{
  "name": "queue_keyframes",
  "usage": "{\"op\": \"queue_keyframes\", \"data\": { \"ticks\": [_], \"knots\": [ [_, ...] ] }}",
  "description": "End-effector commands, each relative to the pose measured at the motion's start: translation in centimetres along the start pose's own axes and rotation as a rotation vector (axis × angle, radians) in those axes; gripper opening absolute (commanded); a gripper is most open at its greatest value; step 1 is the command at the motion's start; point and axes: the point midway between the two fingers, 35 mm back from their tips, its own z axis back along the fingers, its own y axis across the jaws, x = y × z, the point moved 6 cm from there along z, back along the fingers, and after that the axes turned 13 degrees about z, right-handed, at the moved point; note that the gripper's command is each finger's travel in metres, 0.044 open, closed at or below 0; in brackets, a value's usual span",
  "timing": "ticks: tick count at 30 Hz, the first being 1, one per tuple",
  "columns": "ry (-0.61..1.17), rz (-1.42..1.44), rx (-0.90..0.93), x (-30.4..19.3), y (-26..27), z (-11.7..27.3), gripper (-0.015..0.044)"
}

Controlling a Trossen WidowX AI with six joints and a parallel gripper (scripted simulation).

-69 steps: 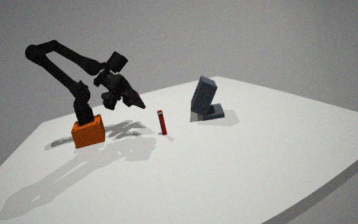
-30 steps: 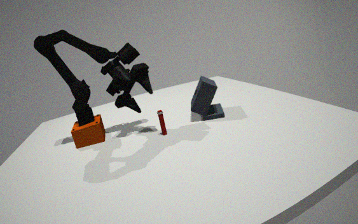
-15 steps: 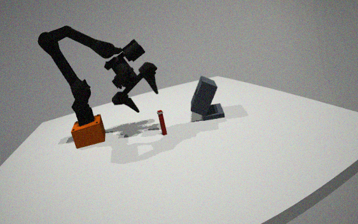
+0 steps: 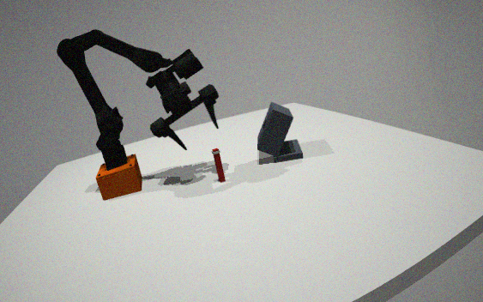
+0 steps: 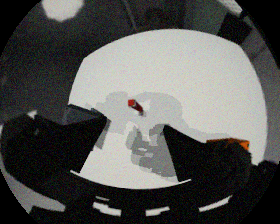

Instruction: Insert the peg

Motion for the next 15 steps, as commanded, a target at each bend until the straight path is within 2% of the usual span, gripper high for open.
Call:
{"op": "queue_keyframes", "data": {
  "ticks": [1, 15],
  "knots": [
    [0.027, 0.112, -0.018, 0.4, 0.4, -0.1, 0.044],
    [0.108, 0.429, -0.057, 1.5, 1.3, -0.6, 0.044]
  ]
}}
